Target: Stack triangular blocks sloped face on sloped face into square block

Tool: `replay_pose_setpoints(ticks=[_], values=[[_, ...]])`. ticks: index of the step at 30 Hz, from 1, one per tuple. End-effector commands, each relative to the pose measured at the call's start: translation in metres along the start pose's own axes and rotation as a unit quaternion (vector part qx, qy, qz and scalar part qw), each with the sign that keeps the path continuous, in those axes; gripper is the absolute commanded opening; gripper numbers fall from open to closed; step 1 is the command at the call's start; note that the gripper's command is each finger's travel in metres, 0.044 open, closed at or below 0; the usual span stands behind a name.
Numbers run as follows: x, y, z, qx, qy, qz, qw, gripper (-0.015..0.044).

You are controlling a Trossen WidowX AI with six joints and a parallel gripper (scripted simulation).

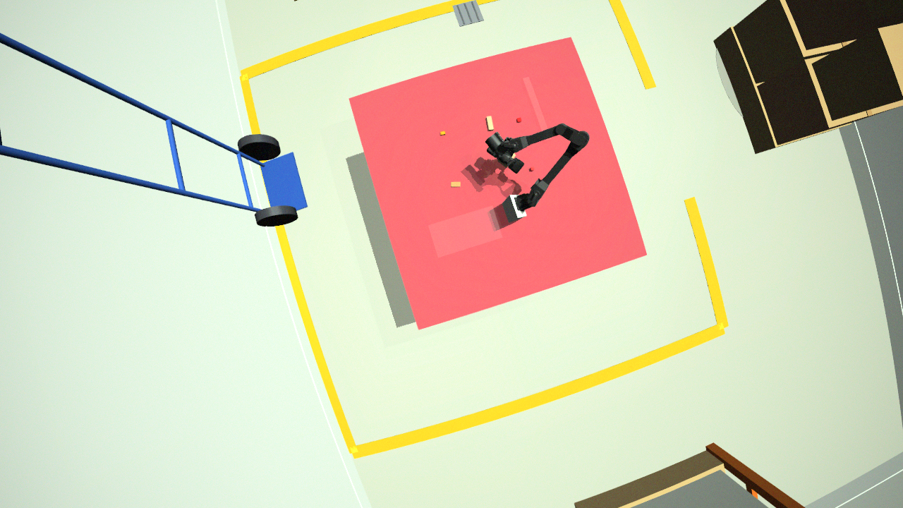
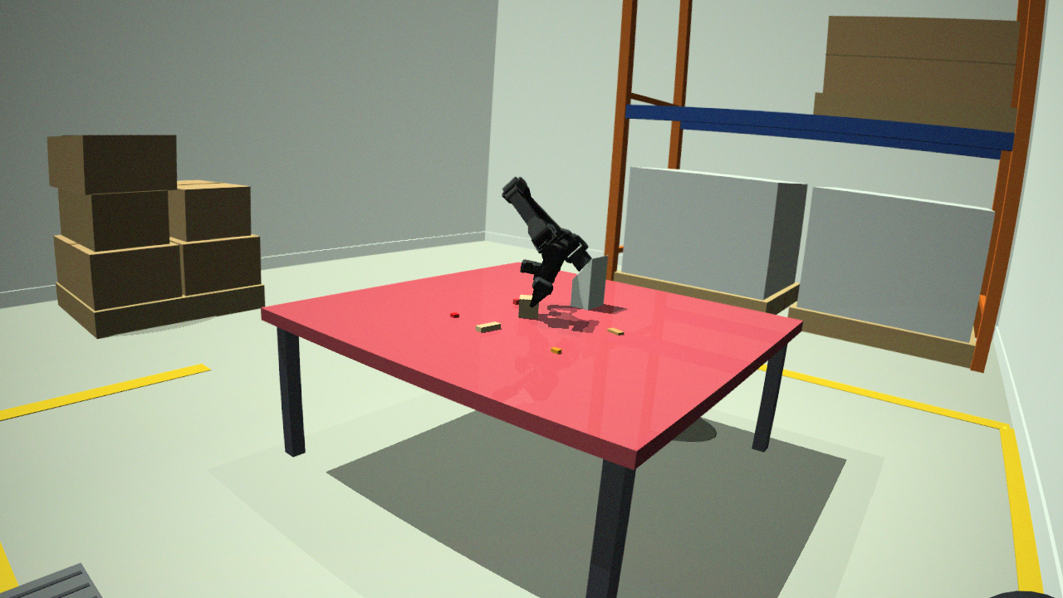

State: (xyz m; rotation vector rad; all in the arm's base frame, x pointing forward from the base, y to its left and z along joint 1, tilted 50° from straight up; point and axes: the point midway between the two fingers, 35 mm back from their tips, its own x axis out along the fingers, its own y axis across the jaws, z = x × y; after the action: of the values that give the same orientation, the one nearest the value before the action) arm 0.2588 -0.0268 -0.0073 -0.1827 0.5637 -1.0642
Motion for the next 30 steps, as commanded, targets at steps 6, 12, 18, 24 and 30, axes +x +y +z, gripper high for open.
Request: replay_pose_setpoints(ticks=[6, 12, 18, 24, 30], values=[[0.0001, -0.0006, -0.0002, -0.002, 0.000, -0.001, 1.000, 0.0053], [0.0001, -0.0006, -0.0002, -0.002, 0.000, -0.001, 1.000, 0.0210], [0.0001, -0.0006, -0.0002, -0.002, 0.000, -0.001, 1.000, 0.0368], [0.0001, -0.0006, -0.0002, -0.002, 0.000, -0.001, 1.000, 0.0440], [-0.0014, 0.0002, -0.0005, -0.002, 0.001, 0.000, 1.000, 0.0440]])
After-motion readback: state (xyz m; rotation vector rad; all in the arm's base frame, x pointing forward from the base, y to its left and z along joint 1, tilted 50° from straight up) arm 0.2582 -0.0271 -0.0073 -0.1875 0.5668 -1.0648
